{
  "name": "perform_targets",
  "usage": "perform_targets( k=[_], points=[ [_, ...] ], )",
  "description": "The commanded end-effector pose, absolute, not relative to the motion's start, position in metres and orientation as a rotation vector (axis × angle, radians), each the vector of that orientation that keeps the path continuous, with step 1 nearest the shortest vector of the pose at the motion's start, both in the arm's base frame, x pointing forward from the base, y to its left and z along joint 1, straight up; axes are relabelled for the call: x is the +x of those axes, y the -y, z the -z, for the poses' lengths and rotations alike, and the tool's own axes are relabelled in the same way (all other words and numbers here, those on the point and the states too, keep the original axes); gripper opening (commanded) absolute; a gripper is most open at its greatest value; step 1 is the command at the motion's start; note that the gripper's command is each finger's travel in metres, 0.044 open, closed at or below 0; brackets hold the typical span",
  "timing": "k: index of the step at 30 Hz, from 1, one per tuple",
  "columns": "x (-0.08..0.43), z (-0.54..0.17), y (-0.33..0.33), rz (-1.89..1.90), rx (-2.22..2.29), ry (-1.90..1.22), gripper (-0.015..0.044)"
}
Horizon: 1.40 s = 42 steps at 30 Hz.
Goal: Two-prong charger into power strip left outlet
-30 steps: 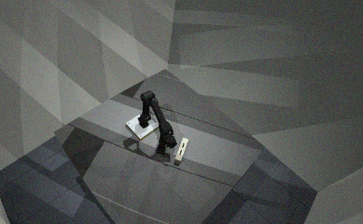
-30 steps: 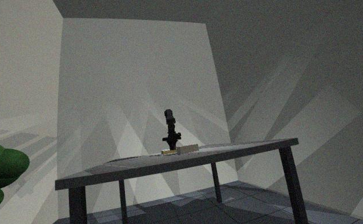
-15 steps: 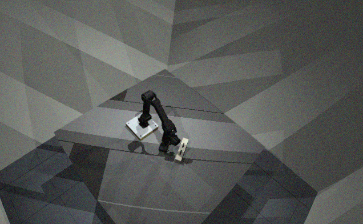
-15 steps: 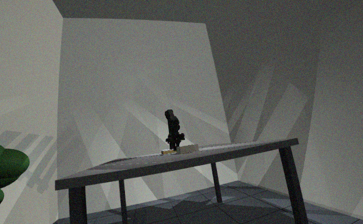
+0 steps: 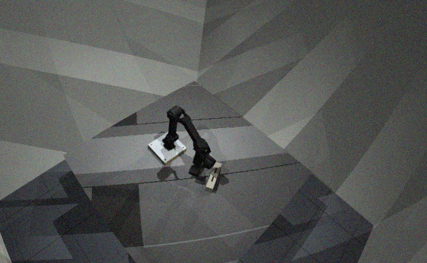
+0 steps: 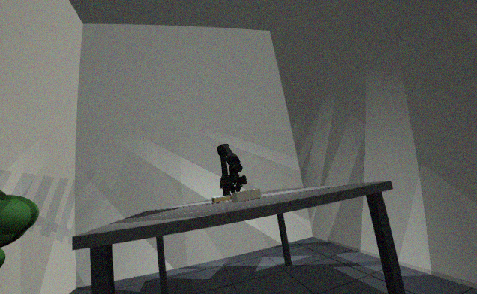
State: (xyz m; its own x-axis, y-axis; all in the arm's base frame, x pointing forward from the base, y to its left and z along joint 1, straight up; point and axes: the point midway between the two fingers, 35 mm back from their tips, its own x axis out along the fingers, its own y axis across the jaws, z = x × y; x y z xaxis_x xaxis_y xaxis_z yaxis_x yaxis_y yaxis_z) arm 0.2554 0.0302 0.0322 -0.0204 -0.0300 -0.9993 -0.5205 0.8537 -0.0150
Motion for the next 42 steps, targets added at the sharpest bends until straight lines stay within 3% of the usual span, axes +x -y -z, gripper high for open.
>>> perform_targets(
  k=[1, 42],
  points=[
    [0.254, -0.029, -0.036, -0.404, -0.434, -1.562, 0.0000],
    [0.293, -0.029, -0.070, -0.387, -0.413, -1.563, 0.0000]
  ],
)
